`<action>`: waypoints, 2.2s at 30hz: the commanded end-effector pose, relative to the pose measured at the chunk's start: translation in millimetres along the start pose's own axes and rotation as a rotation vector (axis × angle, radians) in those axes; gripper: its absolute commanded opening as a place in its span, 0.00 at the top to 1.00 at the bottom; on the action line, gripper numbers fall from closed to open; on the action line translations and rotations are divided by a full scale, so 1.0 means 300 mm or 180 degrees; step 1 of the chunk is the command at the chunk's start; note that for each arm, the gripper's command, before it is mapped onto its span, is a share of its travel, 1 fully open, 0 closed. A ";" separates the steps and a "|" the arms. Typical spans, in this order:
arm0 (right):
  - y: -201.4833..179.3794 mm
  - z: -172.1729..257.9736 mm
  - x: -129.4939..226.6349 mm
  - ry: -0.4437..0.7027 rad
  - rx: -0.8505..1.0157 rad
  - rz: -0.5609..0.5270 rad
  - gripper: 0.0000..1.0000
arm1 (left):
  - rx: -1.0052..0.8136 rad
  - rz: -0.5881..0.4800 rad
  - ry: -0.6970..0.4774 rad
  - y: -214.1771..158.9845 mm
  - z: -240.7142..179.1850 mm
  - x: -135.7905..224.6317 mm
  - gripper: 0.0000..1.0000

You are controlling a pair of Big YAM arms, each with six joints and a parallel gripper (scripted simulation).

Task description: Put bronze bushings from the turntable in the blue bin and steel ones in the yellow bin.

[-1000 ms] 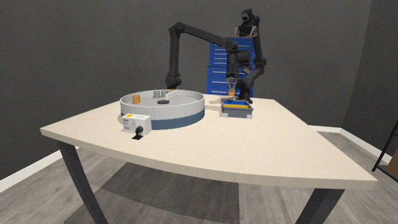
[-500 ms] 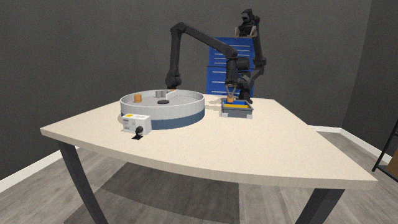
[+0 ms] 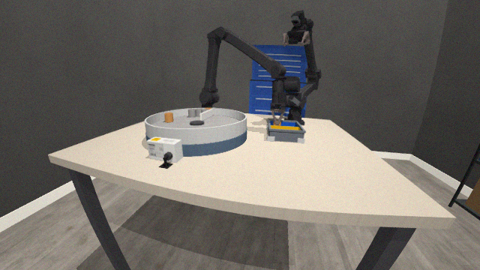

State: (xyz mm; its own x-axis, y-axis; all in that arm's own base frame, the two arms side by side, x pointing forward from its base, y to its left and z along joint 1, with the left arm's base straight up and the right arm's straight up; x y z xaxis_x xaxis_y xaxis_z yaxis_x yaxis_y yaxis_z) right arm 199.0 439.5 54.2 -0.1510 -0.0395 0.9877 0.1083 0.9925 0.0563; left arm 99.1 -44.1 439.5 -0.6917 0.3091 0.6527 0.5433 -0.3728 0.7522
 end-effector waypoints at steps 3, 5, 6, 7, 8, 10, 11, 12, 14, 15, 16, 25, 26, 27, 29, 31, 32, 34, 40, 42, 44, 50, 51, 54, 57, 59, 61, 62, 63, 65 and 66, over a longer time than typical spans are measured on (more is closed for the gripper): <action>0.051 -0.005 0.049 -0.0055 -0.0015 -0.0147 1.00 | -0.0001 -0.0083 0.0018 0.025 0.004 0.029 0.00; 0.051 -0.005 0.049 -0.0055 -0.0015 -0.0147 1.00 | -0.0001 -0.0083 0.0018 0.025 0.004 0.029 0.00; 0.051 -0.005 0.049 -0.0055 -0.0015 -0.0147 1.00 | -0.0001 -0.0083 0.0018 0.025 0.004 0.029 0.00; 0.045 -0.017 0.047 -0.0048 -0.0021 -0.0134 1.00 | -0.0001 -0.0083 0.0018 0.025 0.004 0.029 0.00; 0.045 -0.017 0.047 -0.0048 -0.0021 -0.0134 1.00 | -0.0001 -0.0083 0.0018 0.025 0.004 0.029 0.00; 0.041 -0.017 0.039 -0.0037 -0.0020 -0.0116 1.00 | -0.0001 -0.0083 0.0018 0.025 0.004 0.029 0.00; 0.041 -0.018 0.039 -0.0037 -0.0020 -0.0116 1.00 | -0.0001 -0.0083 0.0018 0.025 0.004 0.029 0.00; 0.041 -0.018 0.039 -0.0037 -0.0020 -0.0116 1.00 | -0.0001 -0.0083 0.0018 0.025 0.004 0.029 0.00; 0.041 -0.018 0.039 -0.0037 -0.0020 -0.0116 1.00 | -0.0001 -0.0083 0.0018 0.025 0.004 0.029 0.00; 0.041 -0.018 0.039 -0.0037 -0.0020 -0.0116 1.00 | -0.0001 -0.0083 0.0018 0.025 0.004 0.029 0.00; 0.041 -0.018 0.039 -0.0037 -0.0020 -0.0116 0.89 | -0.0001 -0.0083 0.0018 0.025 0.004 0.029 0.00; 0.102 -0.009 0.132 -0.0073 -0.0041 -0.0283 0.82 | -0.0001 -0.0083 0.0018 0.025 0.004 0.029 0.00; 0.104 -0.007 0.128 -0.0070 -0.0039 -0.0275 0.82 | -0.0001 -0.0083 0.0018 0.025 0.004 0.029 0.00; 0.106 -0.006 0.130 -0.0070 -0.0040 -0.0277 0.82 | -0.0001 -0.0083 0.0018 0.025 0.004 0.029 0.00; 0.116 -0.009 0.169 -0.0087 -0.0049 -0.0349 0.82 | -0.0001 -0.0083 0.0018 0.025 0.004 0.029 0.00; 0.116 -0.009 0.169 -0.0087 -0.0049 -0.0349 0.82 | -0.0001 -0.0083 0.0018 0.025 0.004 0.029 0.00; 0.119 -0.007 0.159 -0.0084 -0.0044 -0.0341 0.82 | -0.0001 -0.0083 0.0018 0.025 0.004 0.029 0.00; 0.122 -0.008 0.190 -0.0093 -0.0054 -0.0383 0.82 | -0.0001 -0.0083 0.0018 0.025 0.004 0.029 0.00; 0.118 -0.008 0.235 -0.0104 -0.0051 -0.0383 0.82 | -0.0001 -0.0083 0.0018 0.025 0.004 0.029 0.00; 0.115 -0.003 0.212 -0.0086 -0.0037 -0.0322 0.82 | -0.0001 -0.0083 0.0018 0.025 0.004 0.029 0.00; 0.111 -0.032 0.224 -0.0100 -0.0021 -0.0318 0.82 | -0.0001 -0.0083 0.0018 0.025 0.004 0.029 0.00; 0.078 -0.030 0.271 -0.0102 -0.0153 -0.0342 0.59 | -0.0001 -0.0083 0.0018 0.025 0.004 0.029 0.00; 0.067 -0.036 0.274 -0.0109 -0.0228 -0.0356 0.48 | -0.0001 -0.0083 0.0018 0.025 0.004 0.029 0.00; -0.020 -0.053 0.257 -0.0126 -0.0535 -0.0362 0.14 | -0.0001 -0.0083 0.0018 0.025 0.004 0.029 0.00; -0.150 -0.083 0.291 -0.0190 -0.1031 -0.0487 0.00 | -0.0001 -0.0083 0.0018 0.025 0.004 0.029 0.00; -0.251 -0.107 0.317 -0.0245 -0.1358 -0.0578 0.00 | -0.0001 -0.0083 0.0018 0.025 0.004 0.029 0.00; -0.330 -0.125 0.338 -0.0290 -0.1599 -0.0646 0.00 | -0.0001 -0.0083 0.0018 0.025 0.004 0.029 0.00; -0.374 -0.136 0.350 -0.0316 -0.1734 -0.0684 0.00 | -0.0001 -0.0083 0.0018 0.025 0.004 0.029 0.00; -0.432 -0.145 0.362 -0.0343 -0.1882 -0.0698 0.00 | -0.0001 -0.0083 0.0018 0.025 0.004 0.029 0.00; -0.432 -0.145 0.362 -0.0343 -0.1882 -0.0698 0.00 | -0.0001 -0.0083 0.0018 0.025 0.004 0.029 0.00; -0.486 -0.158 0.376 -0.0378 -0.2042 -0.0745 0.00 | -0.0001 -0.0083 0.0018 0.025 0.004 0.029 0.00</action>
State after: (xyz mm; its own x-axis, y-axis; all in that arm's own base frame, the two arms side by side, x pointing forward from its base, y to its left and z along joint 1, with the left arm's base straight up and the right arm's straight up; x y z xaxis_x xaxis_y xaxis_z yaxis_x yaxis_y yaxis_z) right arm 204.2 296.6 149.5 -0.3059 -0.1682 0.9371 0.5362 0.7829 0.3156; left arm 99.1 -44.1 439.5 -0.6916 0.3091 0.6527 0.5432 -0.3731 0.7522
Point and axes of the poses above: on each arm, the point where the finger pads meet when closed, its own x axis back along the fingers, its own z axis across the jaws, y = z × x, the point moved 1 cm from there along x, back along the fingers, and after that the axes turned 7 degrees about -x, right-handed, at the moved point
